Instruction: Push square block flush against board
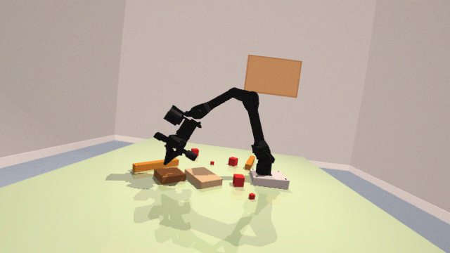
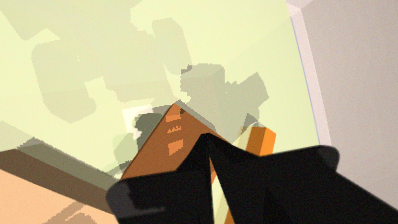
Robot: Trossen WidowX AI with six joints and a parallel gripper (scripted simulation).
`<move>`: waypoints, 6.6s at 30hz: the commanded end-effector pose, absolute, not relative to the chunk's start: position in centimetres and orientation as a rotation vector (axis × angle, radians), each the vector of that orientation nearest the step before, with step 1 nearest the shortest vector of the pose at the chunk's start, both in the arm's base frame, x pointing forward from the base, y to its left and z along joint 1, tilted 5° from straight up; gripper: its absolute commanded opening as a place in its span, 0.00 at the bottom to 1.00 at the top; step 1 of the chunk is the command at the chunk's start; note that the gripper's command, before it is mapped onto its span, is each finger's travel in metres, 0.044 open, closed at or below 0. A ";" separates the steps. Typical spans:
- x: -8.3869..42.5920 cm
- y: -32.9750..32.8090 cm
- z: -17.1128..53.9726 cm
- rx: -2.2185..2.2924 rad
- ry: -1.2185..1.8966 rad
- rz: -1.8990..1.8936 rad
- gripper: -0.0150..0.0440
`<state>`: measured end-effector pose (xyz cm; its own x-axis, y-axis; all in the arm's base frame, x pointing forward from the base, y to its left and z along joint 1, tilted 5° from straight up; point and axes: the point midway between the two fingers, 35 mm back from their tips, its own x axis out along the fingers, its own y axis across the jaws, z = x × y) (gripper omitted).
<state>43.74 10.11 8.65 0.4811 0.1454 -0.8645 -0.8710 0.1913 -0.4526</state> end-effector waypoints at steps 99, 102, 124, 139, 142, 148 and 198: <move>40.4 -8.3 4.6 -0.386 1.492 0.229 0.25; 40.0 -8.5 4.6 -0.387 1.493 0.229 0.25; 37.6 -8.9 8.6 -0.386 1.495 0.228 0.25; 37.3 -7.7 9.6 -0.210 1.488 0.061 0.25; 37.2 -7.2 9.5 -0.126 1.489 -0.015 0.25; 36.8 -6.1 9.4 0.043 1.481 -0.168 0.25; 35.0 -2.0 3.4 0.752 1.320 -0.812 0.25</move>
<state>35.04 -2.14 3.45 0.0659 -0.0782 -0.9948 0.8484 0.5292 0.0146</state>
